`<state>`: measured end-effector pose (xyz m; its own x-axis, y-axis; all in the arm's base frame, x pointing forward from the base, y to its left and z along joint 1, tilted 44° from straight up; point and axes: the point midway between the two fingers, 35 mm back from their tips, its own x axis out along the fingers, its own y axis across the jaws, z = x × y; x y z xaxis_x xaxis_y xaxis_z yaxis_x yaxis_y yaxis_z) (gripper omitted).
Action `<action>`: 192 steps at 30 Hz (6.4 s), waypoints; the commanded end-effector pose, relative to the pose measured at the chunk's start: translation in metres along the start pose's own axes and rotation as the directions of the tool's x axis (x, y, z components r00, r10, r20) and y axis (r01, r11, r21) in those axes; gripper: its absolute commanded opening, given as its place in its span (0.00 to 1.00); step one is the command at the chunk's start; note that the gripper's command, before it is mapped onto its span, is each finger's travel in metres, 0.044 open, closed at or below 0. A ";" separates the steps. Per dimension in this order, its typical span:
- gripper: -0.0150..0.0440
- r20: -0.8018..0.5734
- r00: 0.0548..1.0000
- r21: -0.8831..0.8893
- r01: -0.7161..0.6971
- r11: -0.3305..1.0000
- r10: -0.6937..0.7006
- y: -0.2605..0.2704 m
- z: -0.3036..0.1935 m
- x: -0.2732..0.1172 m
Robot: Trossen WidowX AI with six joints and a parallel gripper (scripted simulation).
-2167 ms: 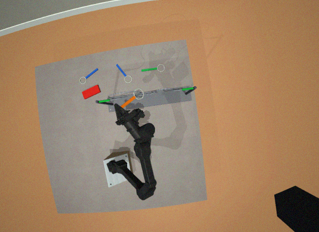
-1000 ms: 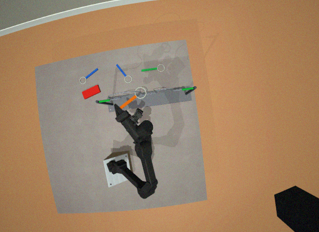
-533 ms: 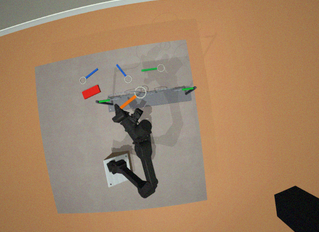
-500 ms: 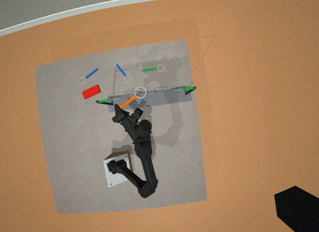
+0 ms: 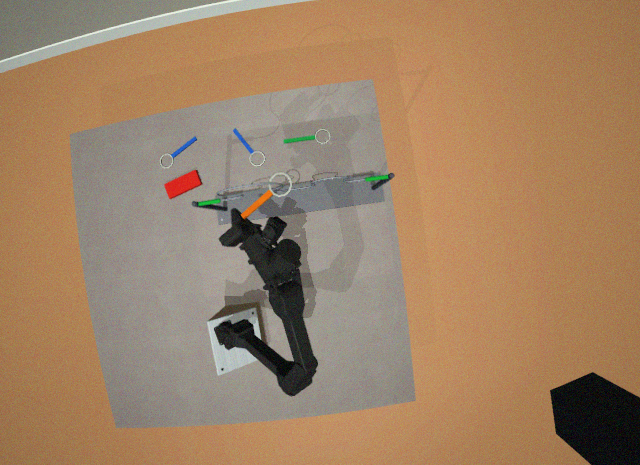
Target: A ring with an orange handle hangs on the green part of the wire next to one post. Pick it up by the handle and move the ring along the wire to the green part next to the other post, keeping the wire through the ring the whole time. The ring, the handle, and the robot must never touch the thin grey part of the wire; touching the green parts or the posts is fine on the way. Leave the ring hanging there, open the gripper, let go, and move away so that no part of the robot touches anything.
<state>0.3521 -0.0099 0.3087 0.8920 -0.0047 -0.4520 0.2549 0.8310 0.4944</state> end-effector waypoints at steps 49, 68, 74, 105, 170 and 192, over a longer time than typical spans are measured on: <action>0.00 0.155 0.951 -0.523 0.310 0.794 -0.269 -0.022 0.006 0.000; 0.00 0.243 0.911 -0.661 0.407 0.630 -0.334 -0.029 0.011 -0.002; 0.00 0.273 0.897 -0.696 0.434 0.571 -0.349 -0.031 0.013 -0.003; 0.00 0.438 0.813 -0.810 0.542 0.223 -0.385 -0.038 0.025 -0.008; 0.00 0.718 0.676 -0.644 0.556 -0.526 -0.166 -0.038 0.058 -0.015; 0.00 0.767 0.637 -0.477 0.490 -0.730 -0.073 -0.031 0.066 -0.020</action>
<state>0.3506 -0.0735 0.3496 0.8329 -0.5032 0.2305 0.0807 -0.3017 -0.9500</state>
